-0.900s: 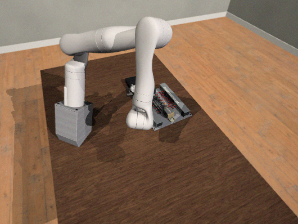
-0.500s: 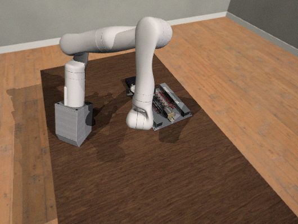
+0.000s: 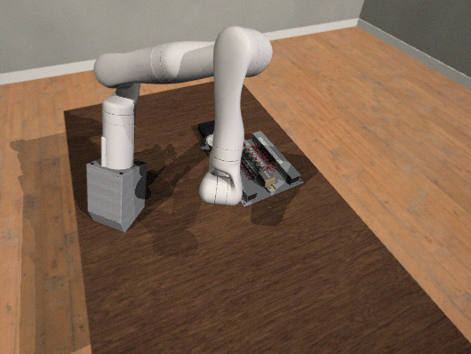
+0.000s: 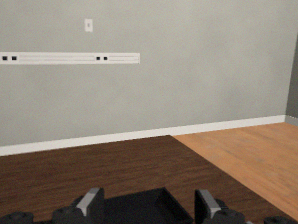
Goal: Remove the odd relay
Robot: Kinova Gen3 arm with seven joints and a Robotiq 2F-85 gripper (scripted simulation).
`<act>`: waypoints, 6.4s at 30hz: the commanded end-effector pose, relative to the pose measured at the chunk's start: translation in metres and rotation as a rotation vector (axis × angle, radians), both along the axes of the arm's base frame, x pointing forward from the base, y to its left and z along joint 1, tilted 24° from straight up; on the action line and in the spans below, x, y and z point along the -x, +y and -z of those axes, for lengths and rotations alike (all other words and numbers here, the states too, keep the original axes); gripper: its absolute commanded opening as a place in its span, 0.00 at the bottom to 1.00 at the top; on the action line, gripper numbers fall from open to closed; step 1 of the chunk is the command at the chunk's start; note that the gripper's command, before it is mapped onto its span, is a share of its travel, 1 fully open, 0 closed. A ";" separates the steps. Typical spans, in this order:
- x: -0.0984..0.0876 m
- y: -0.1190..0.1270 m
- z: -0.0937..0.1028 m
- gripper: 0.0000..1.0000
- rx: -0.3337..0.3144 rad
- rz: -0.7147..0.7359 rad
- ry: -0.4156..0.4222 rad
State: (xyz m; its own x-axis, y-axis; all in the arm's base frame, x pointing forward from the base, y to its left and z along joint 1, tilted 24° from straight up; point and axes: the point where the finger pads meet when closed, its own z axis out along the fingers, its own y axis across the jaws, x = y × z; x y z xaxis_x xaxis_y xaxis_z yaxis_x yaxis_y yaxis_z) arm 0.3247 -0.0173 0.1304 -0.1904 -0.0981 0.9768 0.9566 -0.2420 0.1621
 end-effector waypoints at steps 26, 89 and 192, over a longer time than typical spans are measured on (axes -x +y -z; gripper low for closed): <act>0.000 0.000 0.000 0.61 0.001 0.001 -0.001; -0.010 0.017 0.037 0.61 0.240 -0.102 0.057; -0.185 -0.020 0.061 0.61 1.379 -0.052 -0.098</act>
State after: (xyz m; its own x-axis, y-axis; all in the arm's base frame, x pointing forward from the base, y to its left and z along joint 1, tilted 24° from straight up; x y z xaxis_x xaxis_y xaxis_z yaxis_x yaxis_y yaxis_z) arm 0.5076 -0.0365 0.0675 -0.2894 0.9159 0.2781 0.9317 0.2028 0.3014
